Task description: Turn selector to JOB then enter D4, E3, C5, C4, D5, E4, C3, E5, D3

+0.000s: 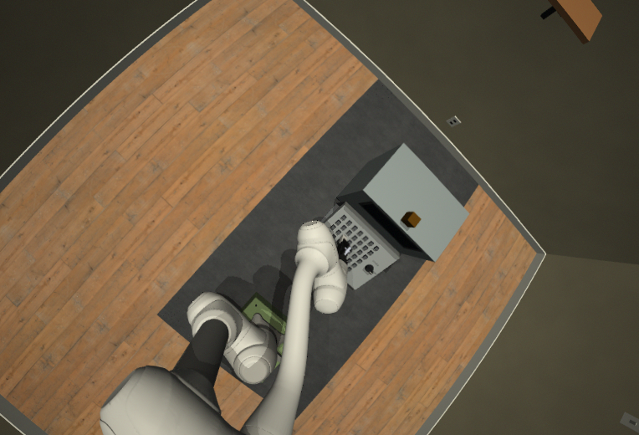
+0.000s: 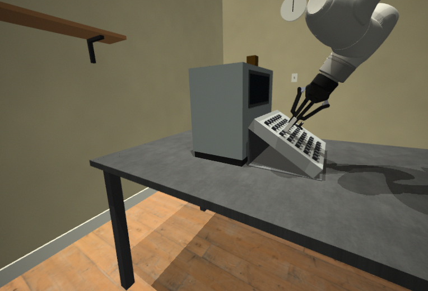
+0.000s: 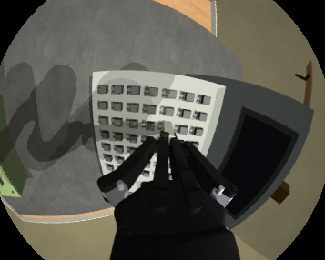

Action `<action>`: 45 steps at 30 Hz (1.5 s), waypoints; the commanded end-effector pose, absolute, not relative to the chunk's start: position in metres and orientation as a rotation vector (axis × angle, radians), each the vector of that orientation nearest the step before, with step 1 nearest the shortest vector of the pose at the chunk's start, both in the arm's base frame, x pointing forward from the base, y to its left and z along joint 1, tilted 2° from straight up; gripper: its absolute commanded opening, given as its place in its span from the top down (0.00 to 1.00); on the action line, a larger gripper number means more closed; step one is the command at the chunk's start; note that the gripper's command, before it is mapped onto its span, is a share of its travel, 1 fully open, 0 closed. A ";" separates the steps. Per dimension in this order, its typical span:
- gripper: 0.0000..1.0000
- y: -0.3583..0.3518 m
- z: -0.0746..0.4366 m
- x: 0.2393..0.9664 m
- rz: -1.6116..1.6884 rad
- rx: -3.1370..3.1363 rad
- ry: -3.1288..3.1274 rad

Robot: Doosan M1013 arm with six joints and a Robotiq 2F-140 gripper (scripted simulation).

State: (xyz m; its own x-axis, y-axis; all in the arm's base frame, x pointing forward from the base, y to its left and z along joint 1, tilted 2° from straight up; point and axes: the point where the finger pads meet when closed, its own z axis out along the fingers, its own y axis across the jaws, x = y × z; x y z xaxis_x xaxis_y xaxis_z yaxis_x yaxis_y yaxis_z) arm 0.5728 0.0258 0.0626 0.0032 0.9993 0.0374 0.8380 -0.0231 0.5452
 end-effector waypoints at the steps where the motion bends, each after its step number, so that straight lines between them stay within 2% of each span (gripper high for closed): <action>1: 1.00 0.026 0.062 0.573 0.601 1.920 1.892; 27: 1.00 0.026 0.064 0.572 0.601 1.920 1.892; 45: 1.00 0.025 0.083 0.560 0.601 1.920 1.892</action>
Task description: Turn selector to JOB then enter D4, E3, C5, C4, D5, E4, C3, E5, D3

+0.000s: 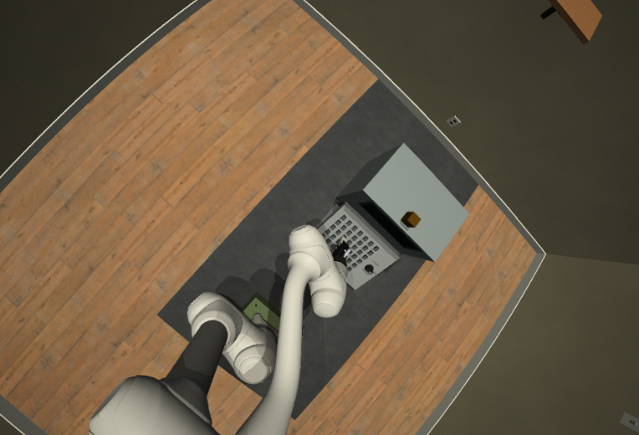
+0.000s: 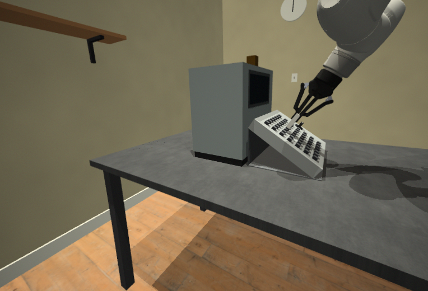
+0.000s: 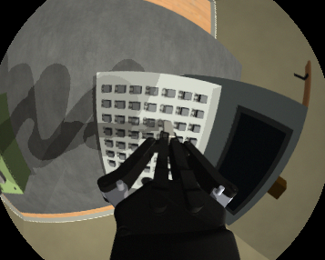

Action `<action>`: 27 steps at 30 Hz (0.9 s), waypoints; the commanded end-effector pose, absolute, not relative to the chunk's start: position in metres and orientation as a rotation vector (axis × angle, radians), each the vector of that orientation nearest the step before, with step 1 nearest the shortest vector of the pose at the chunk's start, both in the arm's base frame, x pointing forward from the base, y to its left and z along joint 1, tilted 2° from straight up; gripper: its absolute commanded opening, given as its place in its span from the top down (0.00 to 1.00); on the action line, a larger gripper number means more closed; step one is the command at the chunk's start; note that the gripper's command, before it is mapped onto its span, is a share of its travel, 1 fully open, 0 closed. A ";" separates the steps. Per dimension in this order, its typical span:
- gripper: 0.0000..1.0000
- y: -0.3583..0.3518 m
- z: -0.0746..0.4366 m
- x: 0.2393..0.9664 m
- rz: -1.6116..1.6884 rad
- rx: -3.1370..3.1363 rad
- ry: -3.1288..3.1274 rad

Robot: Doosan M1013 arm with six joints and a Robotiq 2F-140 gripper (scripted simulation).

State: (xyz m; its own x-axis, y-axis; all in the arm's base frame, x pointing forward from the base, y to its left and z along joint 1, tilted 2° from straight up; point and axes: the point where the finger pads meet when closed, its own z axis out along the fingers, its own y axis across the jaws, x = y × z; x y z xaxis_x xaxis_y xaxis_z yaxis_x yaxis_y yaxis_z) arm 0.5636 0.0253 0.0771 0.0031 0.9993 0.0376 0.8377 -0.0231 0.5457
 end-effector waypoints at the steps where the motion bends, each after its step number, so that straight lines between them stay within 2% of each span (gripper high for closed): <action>1: 1.00 0.025 0.085 0.559 0.601 1.920 1.892; 27: 1.00 0.025 0.093 0.553 0.601 1.920 1.892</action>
